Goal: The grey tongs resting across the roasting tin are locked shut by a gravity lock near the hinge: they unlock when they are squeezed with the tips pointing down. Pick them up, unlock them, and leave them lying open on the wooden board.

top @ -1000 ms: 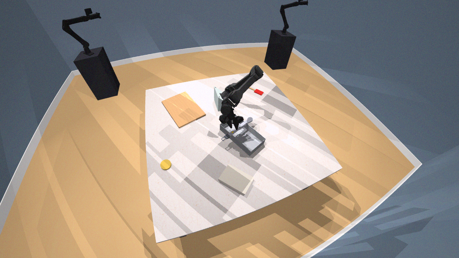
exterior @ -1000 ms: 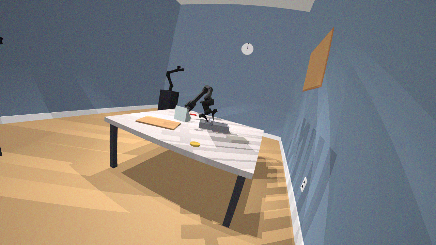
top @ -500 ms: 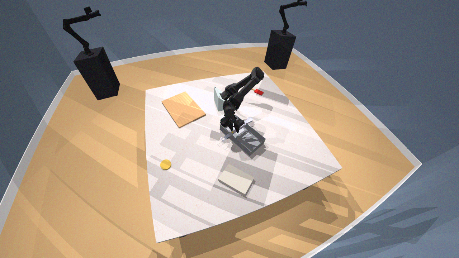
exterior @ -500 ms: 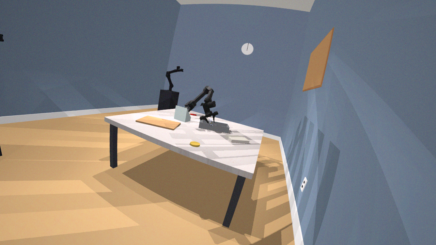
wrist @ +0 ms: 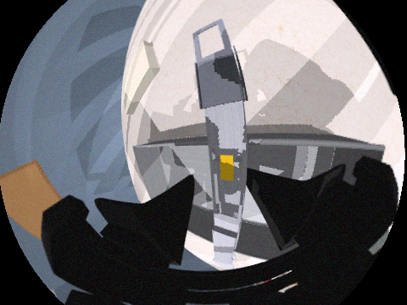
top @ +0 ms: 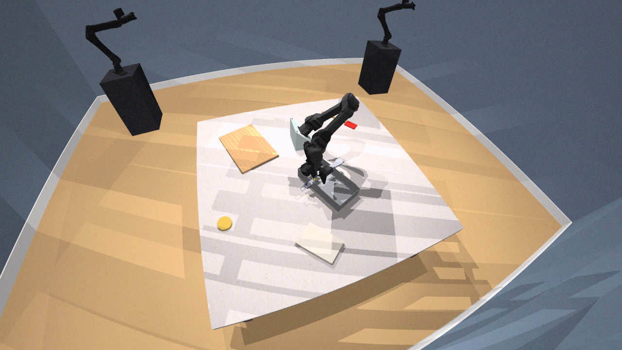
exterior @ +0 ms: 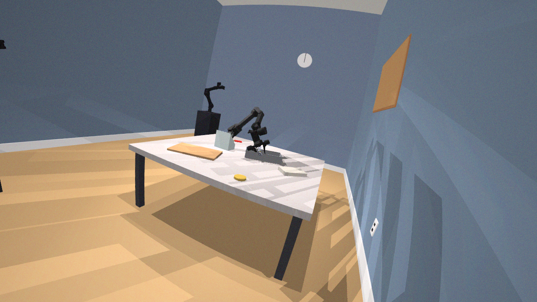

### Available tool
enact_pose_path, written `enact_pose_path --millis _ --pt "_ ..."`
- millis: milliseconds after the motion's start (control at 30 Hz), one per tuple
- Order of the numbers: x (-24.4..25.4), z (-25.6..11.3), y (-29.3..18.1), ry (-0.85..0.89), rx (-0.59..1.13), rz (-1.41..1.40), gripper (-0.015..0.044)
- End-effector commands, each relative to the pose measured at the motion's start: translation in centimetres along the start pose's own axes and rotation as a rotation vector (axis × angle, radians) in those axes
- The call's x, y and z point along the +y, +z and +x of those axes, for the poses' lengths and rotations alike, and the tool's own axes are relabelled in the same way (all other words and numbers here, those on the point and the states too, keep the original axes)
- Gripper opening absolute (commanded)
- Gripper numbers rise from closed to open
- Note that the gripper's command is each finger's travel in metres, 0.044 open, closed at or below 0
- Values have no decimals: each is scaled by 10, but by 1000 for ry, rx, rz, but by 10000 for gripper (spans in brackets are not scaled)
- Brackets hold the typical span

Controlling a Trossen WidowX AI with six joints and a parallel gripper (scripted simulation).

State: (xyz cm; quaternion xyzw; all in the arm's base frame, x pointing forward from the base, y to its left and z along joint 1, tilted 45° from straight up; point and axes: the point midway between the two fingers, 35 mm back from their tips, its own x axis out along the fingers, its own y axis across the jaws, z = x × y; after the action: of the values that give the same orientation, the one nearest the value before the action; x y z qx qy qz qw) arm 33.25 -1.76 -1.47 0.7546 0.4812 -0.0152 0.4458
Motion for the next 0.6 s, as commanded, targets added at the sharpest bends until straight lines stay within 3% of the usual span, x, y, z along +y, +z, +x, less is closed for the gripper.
enact_pose_path --millis 0,67,267,567 --pt "-2 6 -1 -2 2 11 260" --pt "-2 7 -1 -1 2 11 260" --pt "0 4 -1 1 3 0 103" --pt "0 4 -1 1 3 0 42"
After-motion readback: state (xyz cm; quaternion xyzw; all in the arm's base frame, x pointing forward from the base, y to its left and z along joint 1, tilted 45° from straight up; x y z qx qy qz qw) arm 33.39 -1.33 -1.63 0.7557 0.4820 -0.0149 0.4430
